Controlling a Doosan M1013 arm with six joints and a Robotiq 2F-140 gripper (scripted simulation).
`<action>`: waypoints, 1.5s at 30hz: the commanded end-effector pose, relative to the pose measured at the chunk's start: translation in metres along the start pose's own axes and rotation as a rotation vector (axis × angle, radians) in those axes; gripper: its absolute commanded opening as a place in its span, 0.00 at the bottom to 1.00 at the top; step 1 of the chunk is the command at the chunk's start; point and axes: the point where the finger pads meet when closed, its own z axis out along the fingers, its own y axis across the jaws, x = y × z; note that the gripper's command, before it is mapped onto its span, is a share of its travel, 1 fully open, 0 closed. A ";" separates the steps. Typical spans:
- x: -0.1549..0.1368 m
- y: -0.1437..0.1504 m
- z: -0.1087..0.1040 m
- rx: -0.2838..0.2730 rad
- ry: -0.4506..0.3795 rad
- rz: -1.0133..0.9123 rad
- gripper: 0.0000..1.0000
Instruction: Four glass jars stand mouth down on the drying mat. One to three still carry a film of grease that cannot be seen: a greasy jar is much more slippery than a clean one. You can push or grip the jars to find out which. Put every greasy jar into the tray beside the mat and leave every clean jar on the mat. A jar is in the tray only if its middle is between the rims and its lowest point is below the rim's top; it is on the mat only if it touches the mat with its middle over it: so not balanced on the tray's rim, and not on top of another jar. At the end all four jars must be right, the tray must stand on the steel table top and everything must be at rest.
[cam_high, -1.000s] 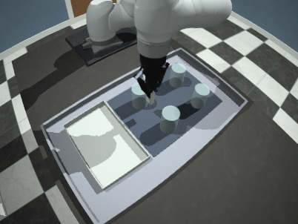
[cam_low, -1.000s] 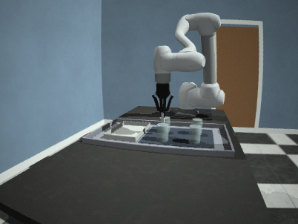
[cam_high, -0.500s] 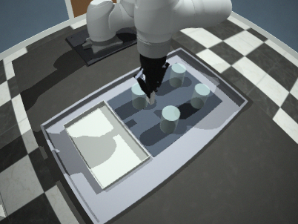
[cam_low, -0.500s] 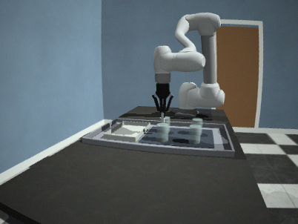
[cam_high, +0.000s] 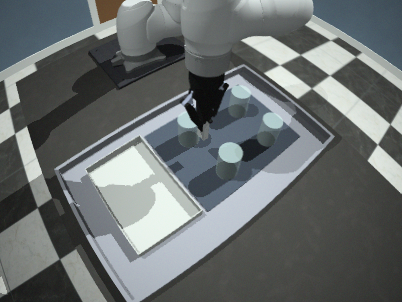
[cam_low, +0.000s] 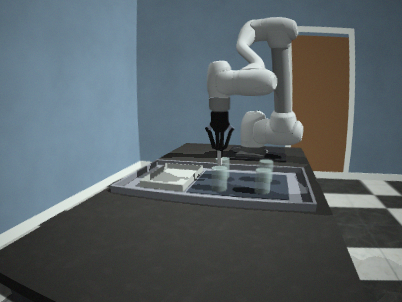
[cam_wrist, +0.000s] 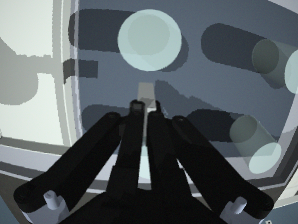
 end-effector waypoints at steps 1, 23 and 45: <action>0.000 0.000 -0.019 0.000 0.000 0.000 0.00; -0.002 0.081 -0.073 0.000 0.000 0.000 0.00; -0.005 0.203 -0.053 0.000 0.000 0.000 0.00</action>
